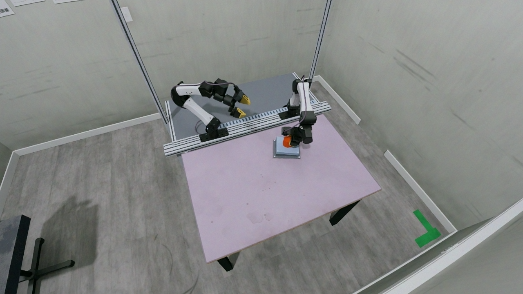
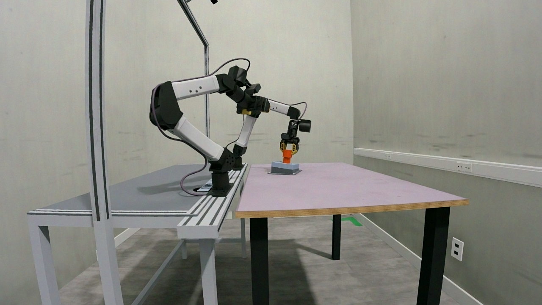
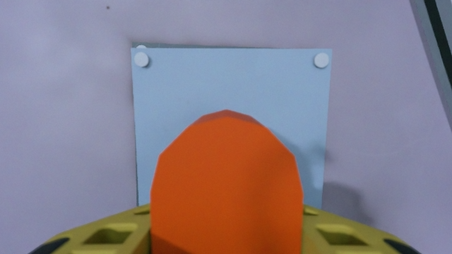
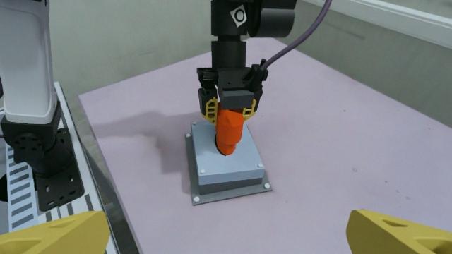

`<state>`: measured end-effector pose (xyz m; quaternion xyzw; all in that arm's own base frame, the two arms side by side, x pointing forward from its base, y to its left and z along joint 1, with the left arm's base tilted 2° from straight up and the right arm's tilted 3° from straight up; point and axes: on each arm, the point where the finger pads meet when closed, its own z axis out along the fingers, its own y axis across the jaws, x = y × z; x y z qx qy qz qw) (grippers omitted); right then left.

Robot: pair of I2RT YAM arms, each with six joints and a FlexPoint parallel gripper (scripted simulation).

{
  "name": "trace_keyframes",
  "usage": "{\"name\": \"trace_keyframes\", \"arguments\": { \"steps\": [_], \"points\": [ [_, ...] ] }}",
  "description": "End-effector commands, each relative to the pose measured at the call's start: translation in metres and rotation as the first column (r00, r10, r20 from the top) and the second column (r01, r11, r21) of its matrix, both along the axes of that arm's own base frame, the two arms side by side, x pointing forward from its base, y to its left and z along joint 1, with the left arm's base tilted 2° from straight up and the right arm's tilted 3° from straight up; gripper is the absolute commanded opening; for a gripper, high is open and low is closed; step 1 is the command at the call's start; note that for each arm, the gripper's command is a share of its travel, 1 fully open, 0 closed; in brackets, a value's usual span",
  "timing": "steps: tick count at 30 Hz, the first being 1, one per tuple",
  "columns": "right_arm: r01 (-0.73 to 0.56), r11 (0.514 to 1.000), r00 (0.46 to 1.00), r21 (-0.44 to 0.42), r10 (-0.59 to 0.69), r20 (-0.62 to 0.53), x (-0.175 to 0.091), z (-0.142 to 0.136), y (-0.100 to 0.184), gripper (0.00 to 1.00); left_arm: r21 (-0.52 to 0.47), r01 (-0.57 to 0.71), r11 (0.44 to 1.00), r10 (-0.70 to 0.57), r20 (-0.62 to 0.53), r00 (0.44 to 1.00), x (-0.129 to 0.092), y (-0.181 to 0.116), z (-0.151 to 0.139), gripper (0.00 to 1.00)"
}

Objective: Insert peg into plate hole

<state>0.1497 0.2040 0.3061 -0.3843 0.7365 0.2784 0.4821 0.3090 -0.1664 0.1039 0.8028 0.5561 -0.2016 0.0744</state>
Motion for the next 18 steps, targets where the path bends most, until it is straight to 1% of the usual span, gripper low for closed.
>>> {"name": "trace_keyframes", "arguments": {
  "steps": [1, 3, 7, 10, 18],
  "points": [
    [0.008, 1.0, 1.0, 0.009, -0.008, 0.009, 0.002, 0.005, 0.0, 1.0, -0.019, -0.012, 1.0, 0.013, 0.037, 0.999, 0.001, 0.001, 0.012, 0.34],
    [0.008, 1.0, 1.0, 0.009, -0.008, 0.009, 0.002, 0.005, 0.0, 1.0, -0.021, -0.013, 1.0, 0.014, 0.045, 0.999, 0.002, 0.001, 0.012, 0.34],
    [0.008, 1.0, 1.0, 0.009, -0.008, 0.009, 0.002, 0.005, 0.0, 1.0, -0.007, -0.013, 1.0, 0.013, 0.007, 1.0, 0.002, 0.001, -0.001, 0.34],
    [0.008, 1.0, 1.0, 0.009, -0.008, 0.009, 0.002, 0.005, 0.0, 1.0, -0.003, -0.008, 1.0, 0.008, -0.006, 1.0, 0.006, 0.002, 0.006, 0.34],
    [0.008, 1.0, 1.0, 0.009, -0.008, 0.009, 0.002, 0.005, 0.0, 1.0, -0.002, -0.008, 1.0, 0.008, -0.007, 1.0, 0.006, 0.001, 0.006, 0.34]
  ]
}}
